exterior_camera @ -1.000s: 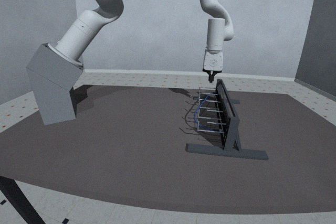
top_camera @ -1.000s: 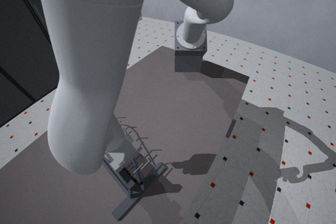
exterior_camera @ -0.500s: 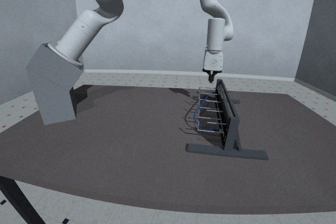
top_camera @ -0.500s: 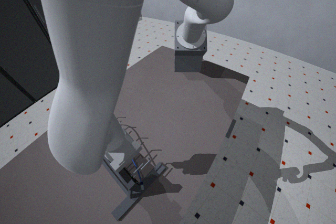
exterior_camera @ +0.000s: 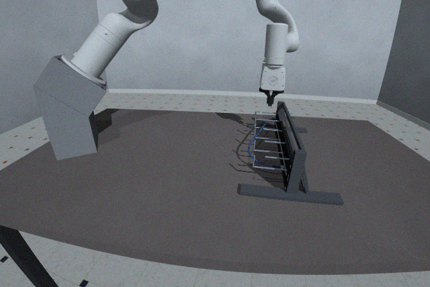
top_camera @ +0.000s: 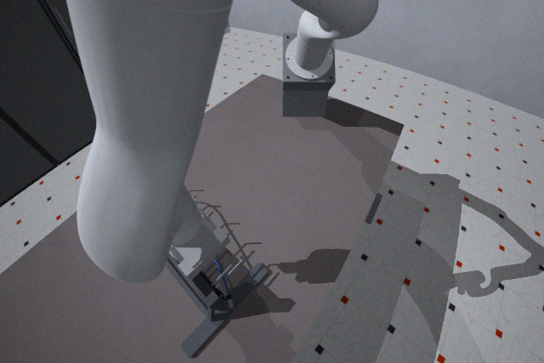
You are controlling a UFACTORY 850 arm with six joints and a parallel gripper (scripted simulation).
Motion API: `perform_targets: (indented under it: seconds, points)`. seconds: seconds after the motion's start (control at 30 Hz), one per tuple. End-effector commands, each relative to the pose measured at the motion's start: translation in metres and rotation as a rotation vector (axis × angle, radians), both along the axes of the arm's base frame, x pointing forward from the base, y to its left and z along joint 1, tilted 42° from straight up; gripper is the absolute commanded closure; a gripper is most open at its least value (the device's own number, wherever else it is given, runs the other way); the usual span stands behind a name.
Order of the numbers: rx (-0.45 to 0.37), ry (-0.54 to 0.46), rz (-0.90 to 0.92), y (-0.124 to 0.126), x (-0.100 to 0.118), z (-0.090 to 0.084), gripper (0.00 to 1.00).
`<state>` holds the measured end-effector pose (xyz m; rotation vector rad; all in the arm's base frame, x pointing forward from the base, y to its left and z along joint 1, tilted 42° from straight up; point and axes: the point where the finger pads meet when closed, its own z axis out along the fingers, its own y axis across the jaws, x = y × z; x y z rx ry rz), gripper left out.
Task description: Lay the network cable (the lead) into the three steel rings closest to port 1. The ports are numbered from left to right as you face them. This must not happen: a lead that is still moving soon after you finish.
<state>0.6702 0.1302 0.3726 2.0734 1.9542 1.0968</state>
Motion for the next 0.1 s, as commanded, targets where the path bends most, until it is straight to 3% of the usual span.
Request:
perform_targets:
  seconds: [0.0, 0.07]
  points:
    - [0.000, -0.002, 0.000, -0.0002, 0.0004, 0.0013, 1.00]
    - [0.000, -0.002, 0.000, -0.0002, 0.0004, 0.0013, 1.00]
